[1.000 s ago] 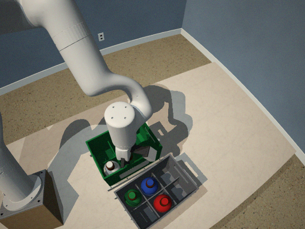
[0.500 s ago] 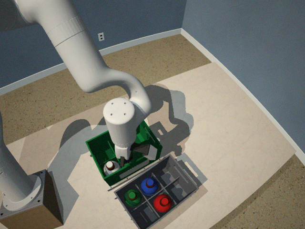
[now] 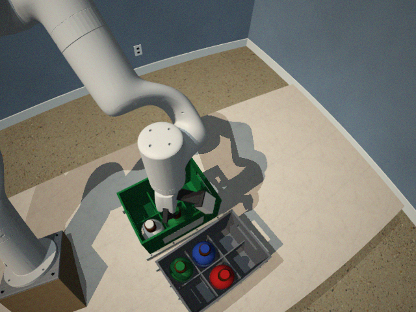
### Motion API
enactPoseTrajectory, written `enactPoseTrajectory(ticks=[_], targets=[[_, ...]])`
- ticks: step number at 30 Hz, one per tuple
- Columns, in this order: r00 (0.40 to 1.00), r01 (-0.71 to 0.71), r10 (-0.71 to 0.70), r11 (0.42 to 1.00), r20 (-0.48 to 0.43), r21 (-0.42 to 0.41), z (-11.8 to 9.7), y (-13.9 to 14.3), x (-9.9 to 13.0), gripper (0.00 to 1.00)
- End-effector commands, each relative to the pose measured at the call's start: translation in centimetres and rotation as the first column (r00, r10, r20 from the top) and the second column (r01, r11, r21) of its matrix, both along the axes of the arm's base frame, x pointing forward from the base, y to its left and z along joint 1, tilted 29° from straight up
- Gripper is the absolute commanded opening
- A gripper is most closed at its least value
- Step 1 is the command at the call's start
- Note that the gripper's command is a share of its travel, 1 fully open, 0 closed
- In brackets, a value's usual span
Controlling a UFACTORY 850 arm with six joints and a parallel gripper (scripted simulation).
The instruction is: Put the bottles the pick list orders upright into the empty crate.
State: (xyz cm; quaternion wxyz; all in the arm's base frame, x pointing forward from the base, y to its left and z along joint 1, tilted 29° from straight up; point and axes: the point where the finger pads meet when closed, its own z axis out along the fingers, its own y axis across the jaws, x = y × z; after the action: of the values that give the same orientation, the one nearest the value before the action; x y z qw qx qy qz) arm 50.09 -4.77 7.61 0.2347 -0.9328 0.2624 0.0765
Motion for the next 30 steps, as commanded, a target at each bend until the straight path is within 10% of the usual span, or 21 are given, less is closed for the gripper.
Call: enactPoseTrajectory(ticks=[1,30], targets=[[1.000,0.000,0.000,1.000,0.001,-0.001,1.1,-0.6,0.1,0.65],[1.000,0.000,0.000,1.000,0.001,-0.001,3.0,-1.6,0.1,0.65]])
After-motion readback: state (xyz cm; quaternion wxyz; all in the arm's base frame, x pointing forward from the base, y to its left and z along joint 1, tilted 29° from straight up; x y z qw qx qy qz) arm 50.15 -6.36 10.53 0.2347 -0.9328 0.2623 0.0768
